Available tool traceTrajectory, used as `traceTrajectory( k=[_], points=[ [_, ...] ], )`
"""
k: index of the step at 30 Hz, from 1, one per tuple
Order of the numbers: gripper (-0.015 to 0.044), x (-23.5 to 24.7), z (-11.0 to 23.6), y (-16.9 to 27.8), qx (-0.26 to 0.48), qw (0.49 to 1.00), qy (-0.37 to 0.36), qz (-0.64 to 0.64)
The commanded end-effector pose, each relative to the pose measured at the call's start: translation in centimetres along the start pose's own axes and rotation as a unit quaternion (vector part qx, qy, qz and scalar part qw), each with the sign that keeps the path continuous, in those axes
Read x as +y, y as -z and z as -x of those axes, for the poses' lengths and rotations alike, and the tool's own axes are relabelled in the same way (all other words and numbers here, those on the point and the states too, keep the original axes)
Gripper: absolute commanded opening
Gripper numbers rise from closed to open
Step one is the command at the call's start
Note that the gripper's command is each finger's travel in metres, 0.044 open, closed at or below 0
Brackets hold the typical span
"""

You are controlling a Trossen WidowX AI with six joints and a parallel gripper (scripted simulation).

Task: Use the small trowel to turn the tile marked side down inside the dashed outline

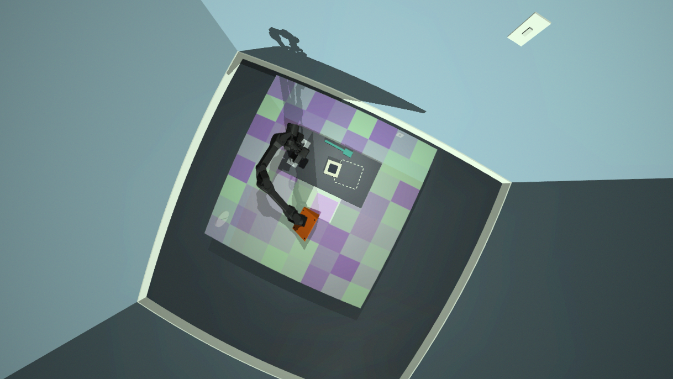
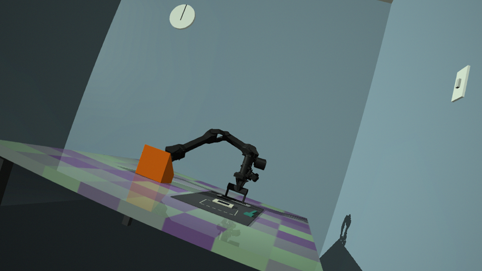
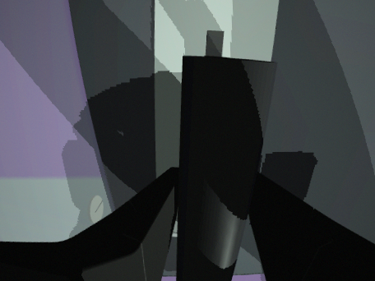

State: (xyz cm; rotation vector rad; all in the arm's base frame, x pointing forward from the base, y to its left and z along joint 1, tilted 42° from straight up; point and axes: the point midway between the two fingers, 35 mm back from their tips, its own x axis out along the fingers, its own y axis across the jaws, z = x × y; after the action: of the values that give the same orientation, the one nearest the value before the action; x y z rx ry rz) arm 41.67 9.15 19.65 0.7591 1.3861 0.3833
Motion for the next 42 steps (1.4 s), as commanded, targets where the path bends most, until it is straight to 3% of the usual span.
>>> traceTrajectory(
  k=[1, 14, 28, 37, 42],
  points=[
    [0.013, 0.12, -0.12, 0.01, 0.001, 0.998, -0.002, 0.069],
    [0.013, 0.13, -0.12, 0.01, 0.0, 0.965, -0.002, 0.261],
    [0.013, 0.13, -0.13, 0.01, 0.0, 0.891, -0.002, 0.454],
    [0.013, 0.13, -0.13, 0.01, 0.0, 0.886, -0.002, 0.463],
    [0.0261, 0.13, -0.13, 0.01, 0.0, 0.886, -0.002, 0.463]
  ],
)
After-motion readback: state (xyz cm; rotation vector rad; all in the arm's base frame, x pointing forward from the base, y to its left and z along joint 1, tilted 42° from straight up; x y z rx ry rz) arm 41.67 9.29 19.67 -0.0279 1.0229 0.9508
